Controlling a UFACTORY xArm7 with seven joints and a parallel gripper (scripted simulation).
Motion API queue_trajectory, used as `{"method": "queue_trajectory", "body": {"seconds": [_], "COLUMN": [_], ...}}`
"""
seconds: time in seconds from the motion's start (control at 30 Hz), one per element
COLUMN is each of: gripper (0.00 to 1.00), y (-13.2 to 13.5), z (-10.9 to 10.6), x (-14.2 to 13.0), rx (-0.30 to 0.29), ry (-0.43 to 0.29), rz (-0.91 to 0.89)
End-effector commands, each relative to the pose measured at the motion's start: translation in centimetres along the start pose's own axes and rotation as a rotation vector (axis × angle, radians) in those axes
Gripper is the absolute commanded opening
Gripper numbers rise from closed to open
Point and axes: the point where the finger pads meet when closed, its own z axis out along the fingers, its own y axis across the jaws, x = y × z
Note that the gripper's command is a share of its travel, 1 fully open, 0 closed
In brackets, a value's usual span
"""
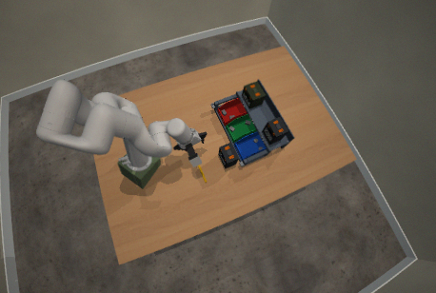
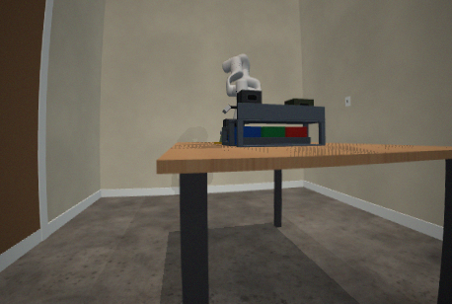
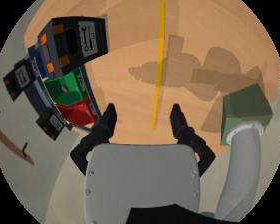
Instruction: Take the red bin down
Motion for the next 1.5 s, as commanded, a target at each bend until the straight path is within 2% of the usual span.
{"method": "queue_trajectory", "body": {"seconds": [0.0,0.13,0.17,0.3,0.7,0.73,0.87,1.27,1.43,1.47], "gripper": [1.0,1.0,1.0,1.0,1.0,1.0,1.0,1.0,1.0,1.0], "y": [0.8,0.8,-1.0,-4.5,-4.5,-4.7,-8.3,-8.3,-12.6,-12.6], "z": [-3.9,-3.9,-0.5,-0.1,-0.1,-0.7,-0.1,-0.1,0.5,0.5], "x": [-0.7,-0.7,-0.5,-2.4,-2.4,-3.0,-4.8,-4.8,-7.1,-7.1], "rx": [-0.206,-0.206,-0.065,-0.203,-0.203,-0.154,-0.202,-0.202,-0.202,-0.202], "ry": [-0.003,-0.003,0.01,-0.003,-0.003,0.003,-0.004,-0.004,-0.004,-0.004], "rz": [0.005,0.005,0.002,0.005,0.005,-0.001,0.005,0.005,0.005,0.005]}}
